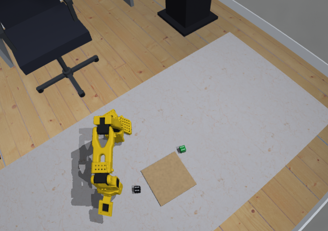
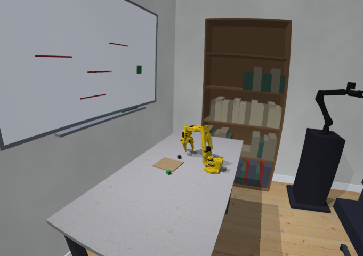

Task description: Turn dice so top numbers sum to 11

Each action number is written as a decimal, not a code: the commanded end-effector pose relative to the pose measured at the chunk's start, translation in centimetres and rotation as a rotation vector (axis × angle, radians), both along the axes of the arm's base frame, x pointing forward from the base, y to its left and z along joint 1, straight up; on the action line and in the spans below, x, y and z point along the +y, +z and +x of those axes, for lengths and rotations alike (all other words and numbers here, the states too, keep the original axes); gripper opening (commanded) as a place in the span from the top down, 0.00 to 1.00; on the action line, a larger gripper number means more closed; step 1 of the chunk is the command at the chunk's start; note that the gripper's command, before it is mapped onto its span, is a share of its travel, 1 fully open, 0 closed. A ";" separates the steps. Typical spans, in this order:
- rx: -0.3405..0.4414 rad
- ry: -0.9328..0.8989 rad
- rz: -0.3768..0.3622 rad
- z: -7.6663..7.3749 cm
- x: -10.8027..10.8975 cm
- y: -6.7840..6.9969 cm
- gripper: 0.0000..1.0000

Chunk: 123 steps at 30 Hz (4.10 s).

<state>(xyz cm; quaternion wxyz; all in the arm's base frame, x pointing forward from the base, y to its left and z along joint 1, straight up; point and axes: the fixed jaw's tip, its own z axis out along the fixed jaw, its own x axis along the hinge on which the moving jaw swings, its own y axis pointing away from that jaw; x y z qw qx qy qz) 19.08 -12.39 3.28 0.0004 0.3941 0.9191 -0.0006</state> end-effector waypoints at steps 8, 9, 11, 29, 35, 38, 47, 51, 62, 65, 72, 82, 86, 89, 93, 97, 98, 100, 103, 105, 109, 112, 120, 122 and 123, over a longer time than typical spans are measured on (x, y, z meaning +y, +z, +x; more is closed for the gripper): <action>-0.029 -0.018 -0.019 0.2 -0.4 -1.0 0.72; -0.029 -0.018 -0.019 0.2 -0.4 -1.1 0.72; -0.029 -0.018 -0.019 0.2 -0.4 -1.3 0.72; -0.029 -0.018 -0.019 0.2 -0.4 -1.6 0.72; -0.029 -0.018 -0.019 0.1 -0.5 -1.6 0.74; -0.029 -0.018 -0.019 0.0 -0.5 -1.6 0.76; -0.028 -0.018 -0.020 -0.2 -0.7 -1.6 0.81; -0.028 -0.018 -0.020 -0.3 -0.9 -1.6 0.84; -0.028 -0.018 -0.020 -0.6 -1.1 -1.6 0.89; -0.028 -0.018 -0.020 -0.6 -1.1 -1.6 0.90; -0.028 -0.018 -0.020 -0.6 -1.1 -1.6 0.91; -0.028 -0.018 -0.020 -0.6 -1.1 -1.6 0.96; -0.028 -0.018 -0.020 -0.6 -1.1 -1.6 0.99; -0.028 -0.018 -0.020 -0.6 -1.1 -1.6 1.00; -0.028 -0.018 -0.020 -0.6 -1.1 -1.6 1.00; -0.028 -0.018 -0.020 -0.6 -1.2 -1.3 1.00; -0.028 -0.018 -0.020 -0.6 -1.2 -1.2 1.00; -0.028 -0.018 -0.020 -0.6 -1.2 -0.8 1.00; -0.028 -0.018 -0.020 -0.5 -1.2 -0.1 1.00; -0.028 -0.018 -0.020 -0.5 -1.2 0.6 1.00; -0.028 -0.018 -0.020 -0.5 -1.2 1.2 1.00; -0.028 -0.018 -0.020 -0.6 -1.1 2.1 1.00; -0.028 -0.018 -0.020 -0.7 -0.9 3.4 1.00; -0.028 -0.018 -0.020 -0.7 -0.9 3.4 1.00; -0.028 -0.018 -0.020 -0.7 -0.9 3.4 1.00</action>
